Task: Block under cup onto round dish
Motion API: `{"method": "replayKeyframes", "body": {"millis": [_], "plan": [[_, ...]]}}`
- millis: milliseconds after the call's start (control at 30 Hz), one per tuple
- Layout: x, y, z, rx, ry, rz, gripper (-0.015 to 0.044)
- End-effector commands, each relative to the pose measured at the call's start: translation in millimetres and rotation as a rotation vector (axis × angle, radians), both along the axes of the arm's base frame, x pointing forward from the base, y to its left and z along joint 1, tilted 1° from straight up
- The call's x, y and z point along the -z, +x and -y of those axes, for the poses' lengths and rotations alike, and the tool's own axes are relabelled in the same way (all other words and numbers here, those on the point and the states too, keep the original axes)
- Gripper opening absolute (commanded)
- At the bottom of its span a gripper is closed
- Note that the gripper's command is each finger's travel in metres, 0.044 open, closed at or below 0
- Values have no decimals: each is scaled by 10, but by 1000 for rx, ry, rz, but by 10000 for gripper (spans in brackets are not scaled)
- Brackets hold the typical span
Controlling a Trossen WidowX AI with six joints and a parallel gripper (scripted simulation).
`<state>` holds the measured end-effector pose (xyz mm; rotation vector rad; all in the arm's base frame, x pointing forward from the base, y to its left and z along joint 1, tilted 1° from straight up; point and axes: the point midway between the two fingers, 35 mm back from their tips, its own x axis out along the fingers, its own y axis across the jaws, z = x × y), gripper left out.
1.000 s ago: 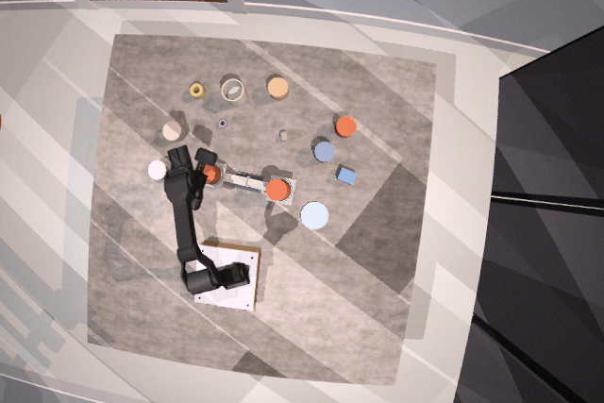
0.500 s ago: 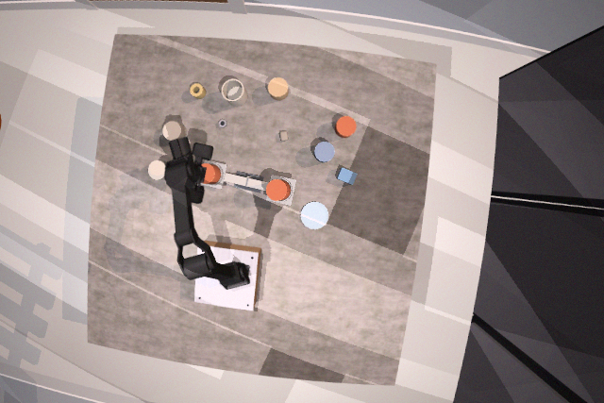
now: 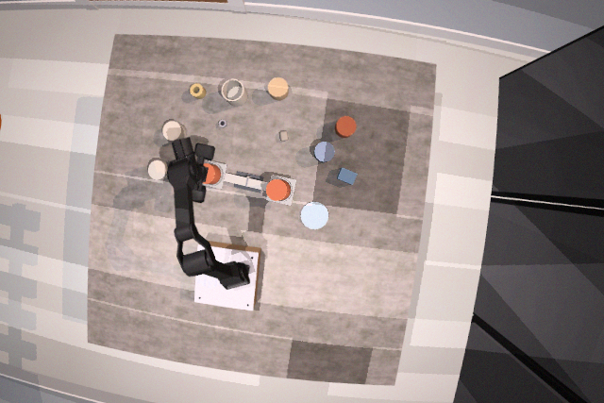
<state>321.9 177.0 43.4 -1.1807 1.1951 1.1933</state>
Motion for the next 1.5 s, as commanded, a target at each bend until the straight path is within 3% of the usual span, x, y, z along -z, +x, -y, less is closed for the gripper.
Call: {"method": "replayKeyframes", "body": {"millis": [0, 867, 967, 1267, 1467], "plan": [[92, -16, 1, -5, -1, -8, 440], [485, -29, 0, -5, -1, -8, 440], [485, -29, 0, -5, -1, -8, 361], [485, -29, 0, -5, -1, -8, 301], [455, -23, -2, -5, -1, -8, 144]]}}
